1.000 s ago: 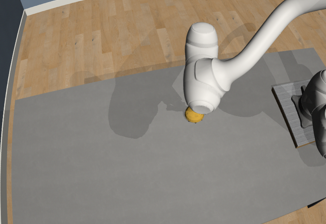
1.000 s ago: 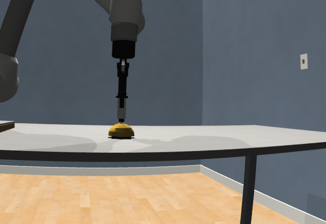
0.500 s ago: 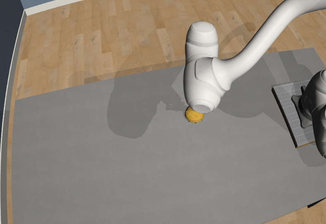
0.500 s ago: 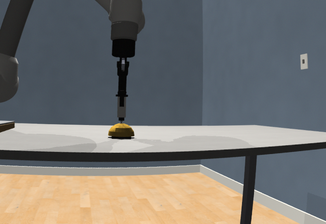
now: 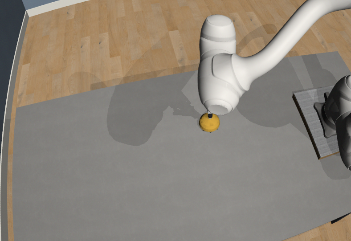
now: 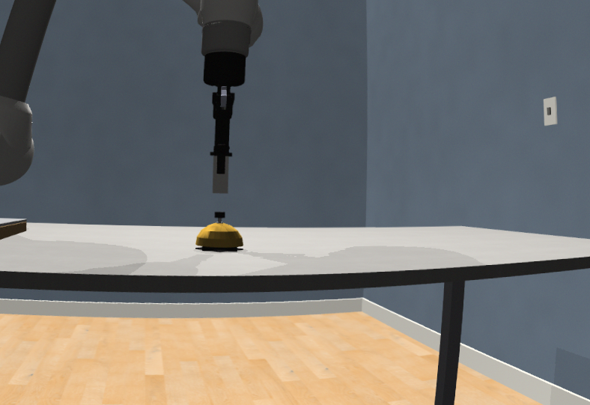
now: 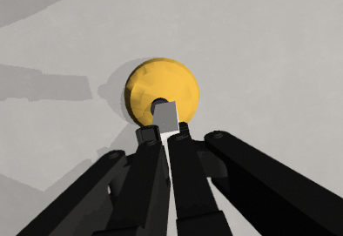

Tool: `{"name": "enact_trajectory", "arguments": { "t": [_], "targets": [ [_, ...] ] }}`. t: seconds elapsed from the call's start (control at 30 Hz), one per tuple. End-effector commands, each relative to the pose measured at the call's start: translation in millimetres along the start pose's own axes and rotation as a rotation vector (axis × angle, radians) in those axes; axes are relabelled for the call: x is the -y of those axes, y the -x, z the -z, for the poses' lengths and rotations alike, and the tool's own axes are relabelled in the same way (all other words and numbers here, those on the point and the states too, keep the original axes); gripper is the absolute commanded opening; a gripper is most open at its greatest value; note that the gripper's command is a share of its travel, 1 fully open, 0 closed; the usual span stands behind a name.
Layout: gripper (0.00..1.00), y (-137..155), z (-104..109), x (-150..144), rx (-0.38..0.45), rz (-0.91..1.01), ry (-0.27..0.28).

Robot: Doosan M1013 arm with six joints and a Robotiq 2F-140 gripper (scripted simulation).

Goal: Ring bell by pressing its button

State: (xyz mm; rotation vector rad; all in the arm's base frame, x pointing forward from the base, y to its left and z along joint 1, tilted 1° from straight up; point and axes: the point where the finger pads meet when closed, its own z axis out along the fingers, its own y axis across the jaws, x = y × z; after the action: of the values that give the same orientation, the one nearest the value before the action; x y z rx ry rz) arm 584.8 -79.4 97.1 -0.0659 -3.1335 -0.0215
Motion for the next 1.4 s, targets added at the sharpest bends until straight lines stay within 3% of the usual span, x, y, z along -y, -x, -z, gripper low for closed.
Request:
{"name": "enact_trajectory", "arguments": {
  "t": [0.0,0.47,1.37],
  "targets": [
    [0.0,0.0,3.4,0.0,0.0,0.0,0.0],
    [0.0,0.0,30.7,0.0,0.0,0.0,0.0],
    [0.0,0.0,32.1,0.0,0.0,0.0,0.0]
  ]
}}
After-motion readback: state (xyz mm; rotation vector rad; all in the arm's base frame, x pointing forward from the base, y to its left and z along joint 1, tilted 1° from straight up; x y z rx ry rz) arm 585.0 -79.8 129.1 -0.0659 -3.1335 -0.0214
